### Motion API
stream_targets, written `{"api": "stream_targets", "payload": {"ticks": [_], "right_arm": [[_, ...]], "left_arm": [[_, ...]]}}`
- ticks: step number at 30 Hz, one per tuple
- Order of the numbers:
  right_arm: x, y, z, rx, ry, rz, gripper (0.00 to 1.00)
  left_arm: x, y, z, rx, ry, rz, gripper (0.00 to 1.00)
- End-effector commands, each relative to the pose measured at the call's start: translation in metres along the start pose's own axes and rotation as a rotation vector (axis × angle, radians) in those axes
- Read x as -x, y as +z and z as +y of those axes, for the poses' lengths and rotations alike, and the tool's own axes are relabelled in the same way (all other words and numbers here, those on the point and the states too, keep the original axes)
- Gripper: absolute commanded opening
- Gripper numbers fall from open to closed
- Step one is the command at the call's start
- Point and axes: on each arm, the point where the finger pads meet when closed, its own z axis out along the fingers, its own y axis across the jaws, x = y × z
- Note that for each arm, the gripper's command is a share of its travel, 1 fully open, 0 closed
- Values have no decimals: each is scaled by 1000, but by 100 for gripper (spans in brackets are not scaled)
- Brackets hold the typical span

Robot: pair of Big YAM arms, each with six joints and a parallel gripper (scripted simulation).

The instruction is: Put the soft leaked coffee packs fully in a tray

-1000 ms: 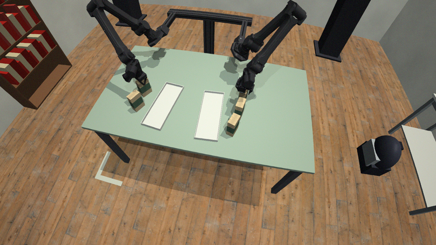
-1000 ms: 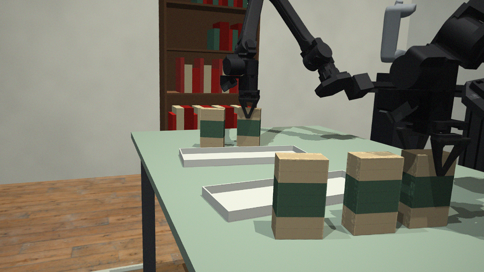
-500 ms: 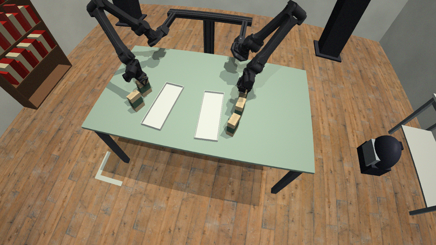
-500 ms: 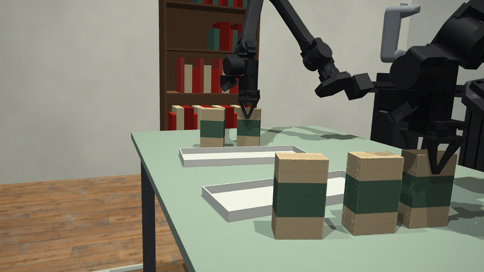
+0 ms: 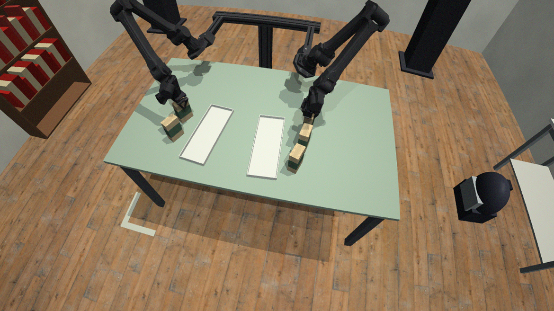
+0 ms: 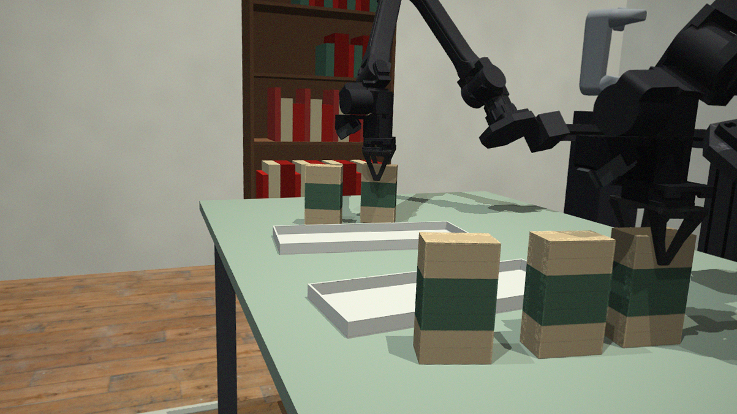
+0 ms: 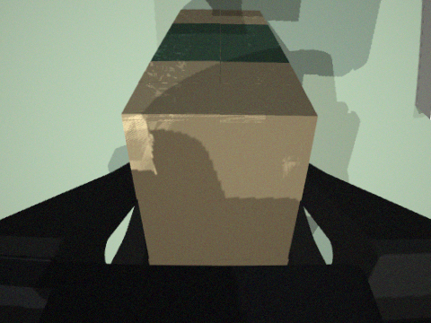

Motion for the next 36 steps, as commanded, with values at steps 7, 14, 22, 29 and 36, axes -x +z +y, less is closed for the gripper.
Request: {"api": "stream_targets", "payload": {"ticks": [7, 14, 22, 29, 36], "right_arm": [[6, -2, 5, 12, 1, -13, 76], [15, -31, 13, 32, 12, -33, 76], [15, -93, 13, 38, 16, -34, 76], [-4, -76, -5, -20, 1, 18, 76], [7, -89, 6, 17, 5, -14, 76]], "left_arm": [[4, -1, 4, 3, -6, -7, 23], [4, -1, 4, 3, -6, -7, 76], [4, -1, 4, 3, -6, -7, 76], [4, -1, 4, 3, -6, -7, 76], [4, -1, 4, 3, -6, -7, 76]]}}
